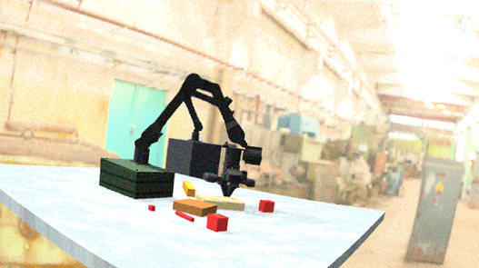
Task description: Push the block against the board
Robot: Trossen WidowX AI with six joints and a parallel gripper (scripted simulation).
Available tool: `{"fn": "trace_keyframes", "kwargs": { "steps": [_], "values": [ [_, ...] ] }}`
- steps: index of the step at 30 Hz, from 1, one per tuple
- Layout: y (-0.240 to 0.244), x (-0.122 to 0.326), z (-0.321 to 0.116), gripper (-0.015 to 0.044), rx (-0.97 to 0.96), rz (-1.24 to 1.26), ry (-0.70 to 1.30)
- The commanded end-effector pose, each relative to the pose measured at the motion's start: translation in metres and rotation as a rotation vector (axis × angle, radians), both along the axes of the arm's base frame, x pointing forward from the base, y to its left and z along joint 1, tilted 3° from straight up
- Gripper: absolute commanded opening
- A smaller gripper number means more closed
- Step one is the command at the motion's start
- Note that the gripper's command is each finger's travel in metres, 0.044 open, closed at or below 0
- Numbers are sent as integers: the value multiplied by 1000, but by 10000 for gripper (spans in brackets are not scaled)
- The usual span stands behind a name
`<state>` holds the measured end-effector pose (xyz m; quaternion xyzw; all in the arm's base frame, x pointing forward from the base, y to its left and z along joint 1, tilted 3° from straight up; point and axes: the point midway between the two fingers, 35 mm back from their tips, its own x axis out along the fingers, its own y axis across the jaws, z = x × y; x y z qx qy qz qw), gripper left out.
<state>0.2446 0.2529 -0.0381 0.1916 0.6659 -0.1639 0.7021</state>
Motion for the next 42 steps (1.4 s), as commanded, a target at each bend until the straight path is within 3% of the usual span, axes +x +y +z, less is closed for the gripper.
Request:
{"fn": "trace_keyframes", "kwargs": {
  "steps": [1,42],
  "values": [
    [2,5,2,0,14,-5,-16],
    [-29,64,6,0,11,-5,-21]
  ]
}}
